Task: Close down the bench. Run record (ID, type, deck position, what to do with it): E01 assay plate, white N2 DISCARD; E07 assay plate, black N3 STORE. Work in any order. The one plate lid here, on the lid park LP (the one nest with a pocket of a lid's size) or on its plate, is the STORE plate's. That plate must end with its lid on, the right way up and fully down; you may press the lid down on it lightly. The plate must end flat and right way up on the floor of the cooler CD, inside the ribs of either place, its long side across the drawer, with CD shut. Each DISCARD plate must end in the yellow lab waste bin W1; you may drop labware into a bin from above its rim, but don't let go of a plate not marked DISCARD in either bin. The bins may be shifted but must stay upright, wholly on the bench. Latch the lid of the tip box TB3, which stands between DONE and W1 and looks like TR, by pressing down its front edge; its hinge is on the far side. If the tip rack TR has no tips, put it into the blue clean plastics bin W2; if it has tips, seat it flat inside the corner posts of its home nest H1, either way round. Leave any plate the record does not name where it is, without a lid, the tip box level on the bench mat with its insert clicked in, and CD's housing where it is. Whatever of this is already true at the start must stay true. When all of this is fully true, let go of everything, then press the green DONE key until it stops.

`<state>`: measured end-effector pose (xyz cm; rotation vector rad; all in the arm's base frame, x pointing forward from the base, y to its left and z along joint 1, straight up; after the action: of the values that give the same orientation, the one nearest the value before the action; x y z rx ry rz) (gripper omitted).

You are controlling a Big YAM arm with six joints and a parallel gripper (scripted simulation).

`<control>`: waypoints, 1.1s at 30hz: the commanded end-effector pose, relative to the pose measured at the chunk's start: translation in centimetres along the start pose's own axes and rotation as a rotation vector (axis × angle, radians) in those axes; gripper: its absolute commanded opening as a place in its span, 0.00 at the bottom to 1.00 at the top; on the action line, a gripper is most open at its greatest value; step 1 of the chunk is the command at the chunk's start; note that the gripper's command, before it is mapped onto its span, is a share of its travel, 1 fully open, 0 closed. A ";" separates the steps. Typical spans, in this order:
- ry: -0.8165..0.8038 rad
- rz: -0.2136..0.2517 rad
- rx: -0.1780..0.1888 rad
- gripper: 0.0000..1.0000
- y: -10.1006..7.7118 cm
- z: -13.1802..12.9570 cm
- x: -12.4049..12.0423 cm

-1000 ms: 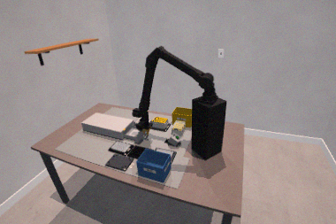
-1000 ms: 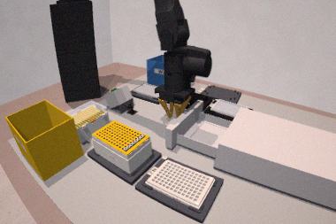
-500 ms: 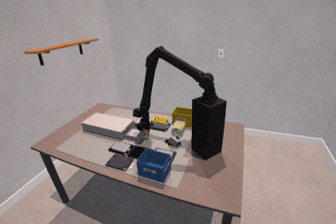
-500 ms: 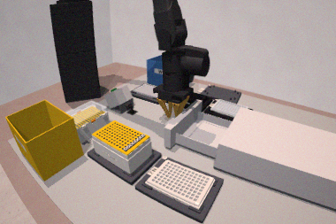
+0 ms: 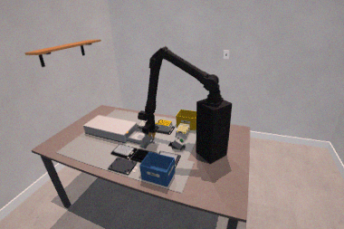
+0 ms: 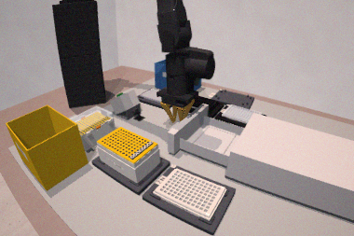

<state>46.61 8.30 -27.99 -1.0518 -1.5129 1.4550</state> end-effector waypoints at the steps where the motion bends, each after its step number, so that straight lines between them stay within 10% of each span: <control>1: 0.015 -0.010 0.060 0.30 0.4 2.6 0.5; 33: 0.015 -0.011 0.065 0.30 0.7 2.9 0.6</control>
<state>46.07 8.19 -28.04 -1.0444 -1.5047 1.4597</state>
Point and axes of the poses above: the point where the finger pads meet when closed, its own y axis out along the fingers, its own z axis across the jaws, x = y × z, the point moved 8 cm from there along -y, back along the fingers, and after that the axes turned 11 degrees about -y, right-handed, at the moved point
